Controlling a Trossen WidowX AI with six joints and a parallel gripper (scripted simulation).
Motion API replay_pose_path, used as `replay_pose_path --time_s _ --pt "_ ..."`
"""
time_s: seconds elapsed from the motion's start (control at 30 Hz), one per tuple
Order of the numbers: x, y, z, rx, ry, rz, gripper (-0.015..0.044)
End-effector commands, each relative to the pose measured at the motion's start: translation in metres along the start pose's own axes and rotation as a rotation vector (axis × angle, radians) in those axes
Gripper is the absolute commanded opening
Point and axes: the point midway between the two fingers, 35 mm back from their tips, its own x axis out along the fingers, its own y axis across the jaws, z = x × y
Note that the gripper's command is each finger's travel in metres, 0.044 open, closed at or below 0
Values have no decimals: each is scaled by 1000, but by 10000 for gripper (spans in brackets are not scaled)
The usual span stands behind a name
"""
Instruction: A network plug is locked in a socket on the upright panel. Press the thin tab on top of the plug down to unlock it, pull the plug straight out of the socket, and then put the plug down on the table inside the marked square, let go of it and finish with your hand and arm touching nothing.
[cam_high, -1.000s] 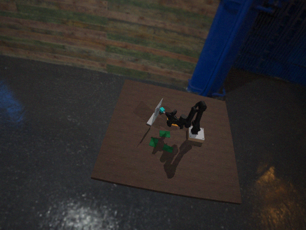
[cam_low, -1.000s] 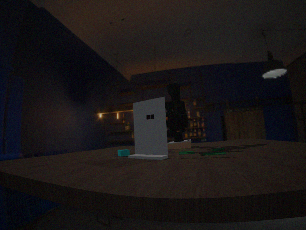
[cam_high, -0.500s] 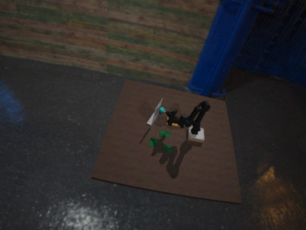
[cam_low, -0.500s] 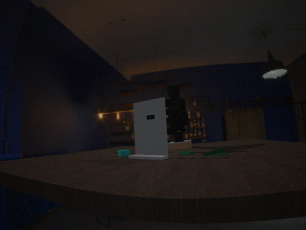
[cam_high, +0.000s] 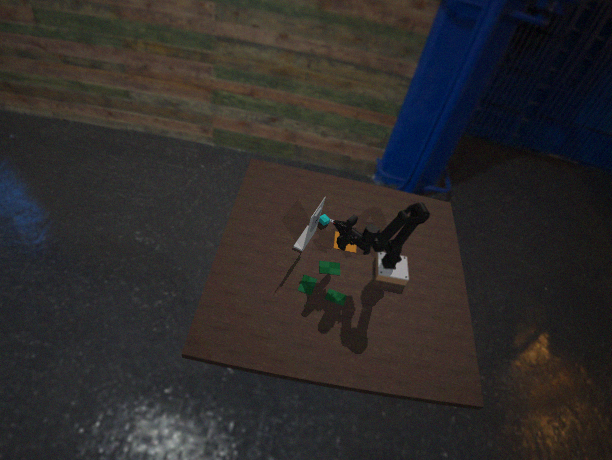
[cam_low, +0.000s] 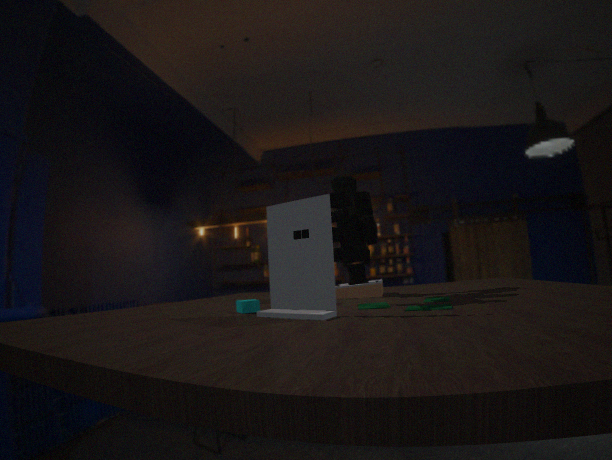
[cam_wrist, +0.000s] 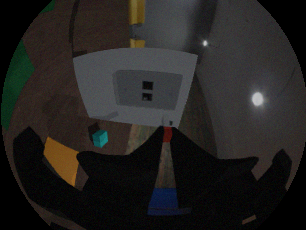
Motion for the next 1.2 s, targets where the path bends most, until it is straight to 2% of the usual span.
replay_pose_path --time_s 0.0,0.57,1.17 --pt "-3 -7 -1 -3 0 0 0" --pt "-10 -23 -6 -11 0 4 0" --pt "17 7 -28 -158 -25 183 0"
